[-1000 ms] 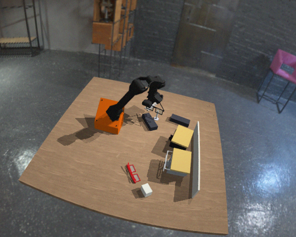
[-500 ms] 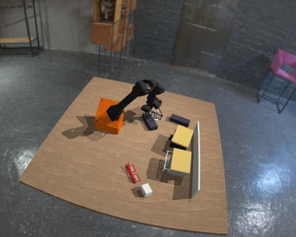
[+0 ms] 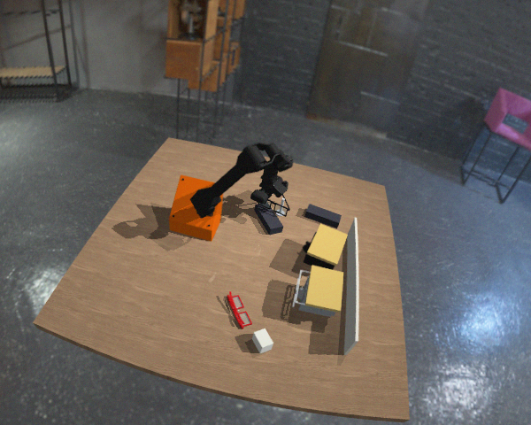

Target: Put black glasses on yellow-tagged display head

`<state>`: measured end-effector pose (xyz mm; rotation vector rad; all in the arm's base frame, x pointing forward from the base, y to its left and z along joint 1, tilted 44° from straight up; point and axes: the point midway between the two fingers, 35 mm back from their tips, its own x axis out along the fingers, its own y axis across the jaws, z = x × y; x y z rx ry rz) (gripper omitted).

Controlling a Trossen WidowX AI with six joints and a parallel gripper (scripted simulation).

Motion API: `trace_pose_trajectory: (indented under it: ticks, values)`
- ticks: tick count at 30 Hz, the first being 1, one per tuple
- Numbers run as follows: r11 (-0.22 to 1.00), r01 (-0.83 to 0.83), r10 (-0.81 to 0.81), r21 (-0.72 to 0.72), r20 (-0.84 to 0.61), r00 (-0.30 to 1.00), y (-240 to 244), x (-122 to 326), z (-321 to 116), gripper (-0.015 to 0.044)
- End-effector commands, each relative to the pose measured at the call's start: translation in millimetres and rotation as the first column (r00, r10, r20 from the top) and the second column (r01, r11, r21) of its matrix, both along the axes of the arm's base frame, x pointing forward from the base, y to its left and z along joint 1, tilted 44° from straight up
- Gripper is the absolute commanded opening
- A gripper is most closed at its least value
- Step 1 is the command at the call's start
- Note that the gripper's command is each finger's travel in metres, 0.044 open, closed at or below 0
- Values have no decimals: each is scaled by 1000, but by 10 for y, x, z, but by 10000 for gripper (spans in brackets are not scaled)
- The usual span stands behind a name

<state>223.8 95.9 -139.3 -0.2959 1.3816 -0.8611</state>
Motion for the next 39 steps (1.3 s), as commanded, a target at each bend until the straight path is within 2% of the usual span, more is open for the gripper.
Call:
trace_pose_trajectory:
  ticks: [1,39]
  values:
    - [1000,2,-2,2,5,1000,-1,-12,6,0]
    - [1000,2,-2,2,3,1000,-38,-232,54,0]
